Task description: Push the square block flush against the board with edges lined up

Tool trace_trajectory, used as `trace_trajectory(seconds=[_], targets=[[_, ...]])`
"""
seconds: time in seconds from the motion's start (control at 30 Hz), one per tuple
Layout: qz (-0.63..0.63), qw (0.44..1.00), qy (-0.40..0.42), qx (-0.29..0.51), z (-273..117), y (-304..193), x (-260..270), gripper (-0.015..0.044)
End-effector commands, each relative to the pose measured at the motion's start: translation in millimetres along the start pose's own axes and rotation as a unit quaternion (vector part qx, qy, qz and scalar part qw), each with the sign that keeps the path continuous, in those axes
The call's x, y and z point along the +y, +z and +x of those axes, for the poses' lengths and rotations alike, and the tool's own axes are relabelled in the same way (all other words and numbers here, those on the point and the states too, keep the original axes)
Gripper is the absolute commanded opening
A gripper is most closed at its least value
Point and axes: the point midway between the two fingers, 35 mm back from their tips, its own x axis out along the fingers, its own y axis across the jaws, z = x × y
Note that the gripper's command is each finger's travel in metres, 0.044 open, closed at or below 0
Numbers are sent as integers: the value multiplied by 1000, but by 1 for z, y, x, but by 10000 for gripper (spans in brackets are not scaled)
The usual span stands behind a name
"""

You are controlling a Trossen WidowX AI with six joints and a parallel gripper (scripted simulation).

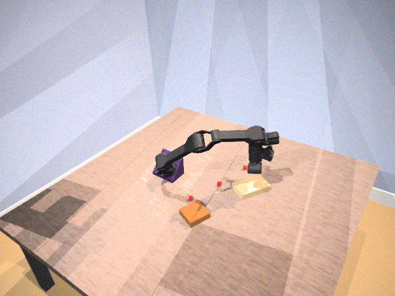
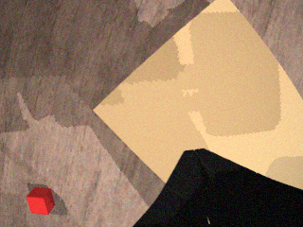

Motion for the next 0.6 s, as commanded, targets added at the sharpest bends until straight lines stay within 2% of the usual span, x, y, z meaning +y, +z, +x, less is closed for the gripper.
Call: trace_trajectory(seconds=[0.0, 0.4, 0.57], targets=[[-56, 998, 3, -3, 2, 9, 11, 0], [-255, 967, 7, -16, 14, 36, 49, 0], [-256, 967, 6, -15, 16, 35, 51, 0]])
